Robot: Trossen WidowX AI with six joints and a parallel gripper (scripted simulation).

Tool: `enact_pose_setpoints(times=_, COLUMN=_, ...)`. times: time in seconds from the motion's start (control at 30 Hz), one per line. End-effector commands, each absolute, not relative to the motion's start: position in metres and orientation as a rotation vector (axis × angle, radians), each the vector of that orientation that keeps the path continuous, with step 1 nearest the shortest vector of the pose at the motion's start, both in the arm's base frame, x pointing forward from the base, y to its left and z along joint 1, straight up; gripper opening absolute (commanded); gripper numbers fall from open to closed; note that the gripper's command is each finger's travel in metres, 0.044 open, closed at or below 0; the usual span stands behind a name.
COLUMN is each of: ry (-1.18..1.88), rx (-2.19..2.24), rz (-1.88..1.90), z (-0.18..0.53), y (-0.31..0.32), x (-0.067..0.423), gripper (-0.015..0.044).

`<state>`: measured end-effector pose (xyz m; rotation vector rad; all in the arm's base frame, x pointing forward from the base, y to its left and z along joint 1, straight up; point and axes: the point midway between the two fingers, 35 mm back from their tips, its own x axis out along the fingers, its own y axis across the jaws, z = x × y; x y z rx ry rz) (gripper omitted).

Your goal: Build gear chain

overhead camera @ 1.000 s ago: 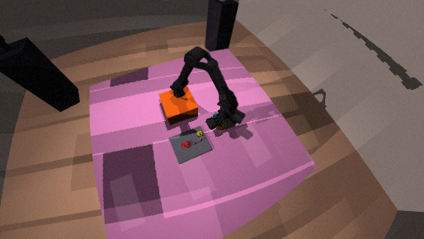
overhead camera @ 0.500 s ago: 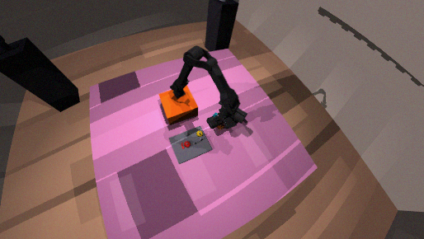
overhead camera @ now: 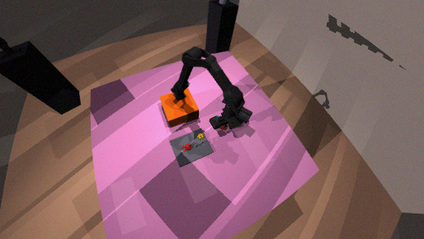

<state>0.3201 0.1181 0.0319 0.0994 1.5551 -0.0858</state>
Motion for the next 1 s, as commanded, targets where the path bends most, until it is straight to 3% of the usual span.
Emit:
enact_pose_setpoints(times=0.0, ry=1.55, rx=0.099, rz=-0.087, z=0.044, y=0.118, x=0.322, gripper=0.0)
enact_pose_setpoints(times=0.97, ry=1.55, rx=0.099, rz=-0.087, z=0.122, y=0.115, x=0.318, gripper=0.0)
